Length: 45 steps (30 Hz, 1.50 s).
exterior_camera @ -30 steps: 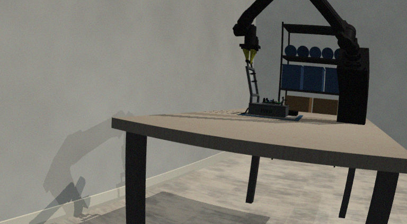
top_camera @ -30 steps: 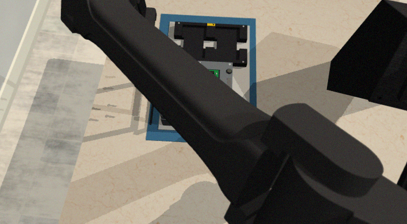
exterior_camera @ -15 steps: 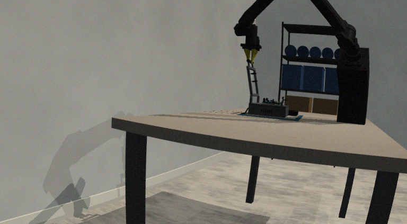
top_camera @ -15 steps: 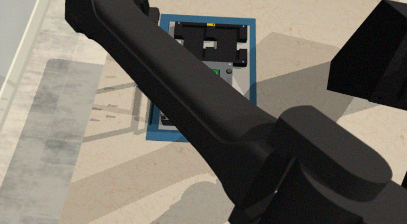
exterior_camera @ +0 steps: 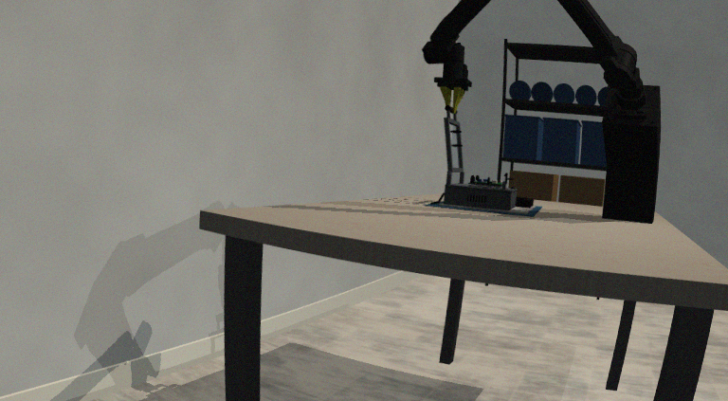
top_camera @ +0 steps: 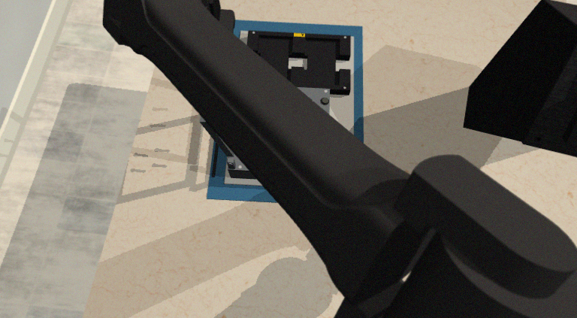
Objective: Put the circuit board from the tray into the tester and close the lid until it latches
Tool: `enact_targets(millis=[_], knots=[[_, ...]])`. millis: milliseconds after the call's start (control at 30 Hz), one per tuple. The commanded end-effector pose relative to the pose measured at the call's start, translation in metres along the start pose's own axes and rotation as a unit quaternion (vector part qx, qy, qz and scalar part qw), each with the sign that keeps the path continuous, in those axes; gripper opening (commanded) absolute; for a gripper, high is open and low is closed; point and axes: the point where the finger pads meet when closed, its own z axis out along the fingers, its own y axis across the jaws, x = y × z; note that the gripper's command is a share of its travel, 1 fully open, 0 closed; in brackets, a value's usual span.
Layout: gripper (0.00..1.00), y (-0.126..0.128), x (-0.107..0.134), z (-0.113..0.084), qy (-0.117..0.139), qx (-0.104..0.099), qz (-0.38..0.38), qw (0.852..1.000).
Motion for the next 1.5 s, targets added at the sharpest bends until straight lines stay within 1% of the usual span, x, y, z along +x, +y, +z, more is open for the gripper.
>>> enact_targets(millis=[0, 1067, 1467], knots=[[0.0, -0.007, -0.005, -0.024, -0.01, -0.014, 0.001, 1.0], [0.0, -0.046, -0.005, -0.022, -0.01, -0.015, -0.002, 1.0], [0.0, -0.066, -0.004, -0.016, -0.01, -0.014, -0.004, 1.0]])
